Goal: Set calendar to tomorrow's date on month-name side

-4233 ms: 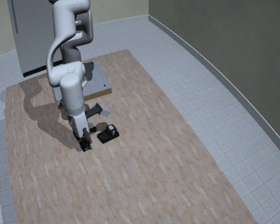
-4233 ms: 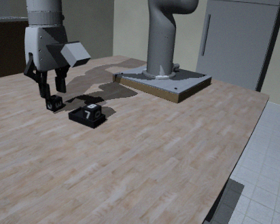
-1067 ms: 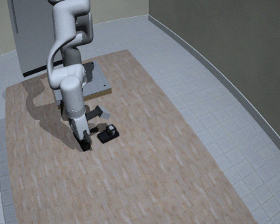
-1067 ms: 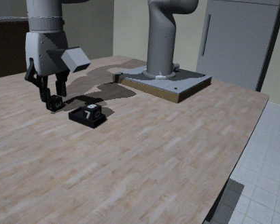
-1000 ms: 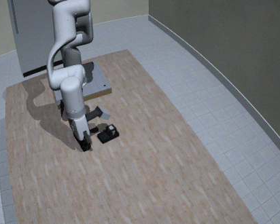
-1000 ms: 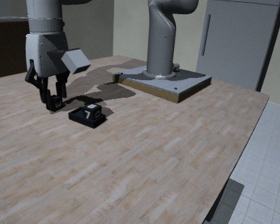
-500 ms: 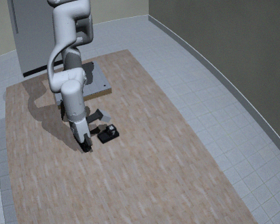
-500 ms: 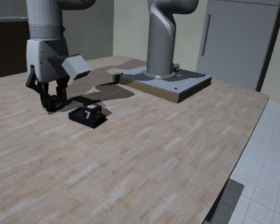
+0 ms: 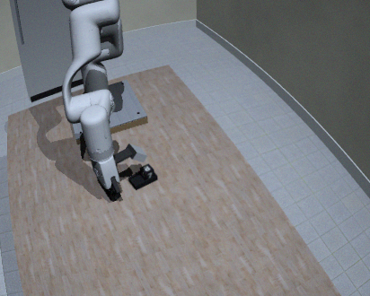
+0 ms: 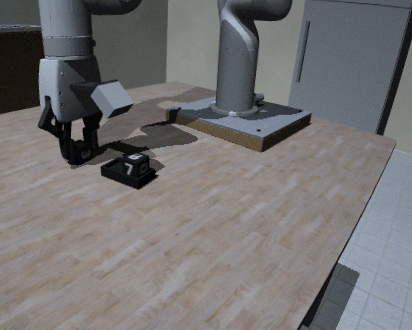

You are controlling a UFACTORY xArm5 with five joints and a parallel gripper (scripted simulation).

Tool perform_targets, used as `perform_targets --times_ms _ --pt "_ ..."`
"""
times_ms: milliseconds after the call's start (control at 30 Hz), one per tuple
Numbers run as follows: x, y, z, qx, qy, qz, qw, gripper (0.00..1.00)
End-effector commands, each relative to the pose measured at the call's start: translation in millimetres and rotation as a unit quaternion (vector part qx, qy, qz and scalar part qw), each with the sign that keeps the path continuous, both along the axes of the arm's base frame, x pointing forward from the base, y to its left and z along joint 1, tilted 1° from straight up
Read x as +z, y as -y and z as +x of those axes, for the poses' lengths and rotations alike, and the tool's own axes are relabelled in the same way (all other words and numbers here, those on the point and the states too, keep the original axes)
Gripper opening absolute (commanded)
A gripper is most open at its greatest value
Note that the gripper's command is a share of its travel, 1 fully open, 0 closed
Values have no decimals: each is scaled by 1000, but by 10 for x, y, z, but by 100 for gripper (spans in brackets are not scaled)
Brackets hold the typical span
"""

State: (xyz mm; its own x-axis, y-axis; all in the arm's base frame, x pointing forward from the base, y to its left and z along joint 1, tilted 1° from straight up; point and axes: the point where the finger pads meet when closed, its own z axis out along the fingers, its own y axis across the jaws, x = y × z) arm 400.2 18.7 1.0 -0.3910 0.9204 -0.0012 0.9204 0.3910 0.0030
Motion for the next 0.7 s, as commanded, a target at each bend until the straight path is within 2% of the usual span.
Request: perform_targets --times_ms 0,533,567,667 --pt "10 -1 13 0 2 0 1000 49" --pt "10 -1 13 0 2 0 1000 49" --pt "10 -1 13 0 2 0 1000 29" --pt "10 -1 13 0 2 0 1000 29"
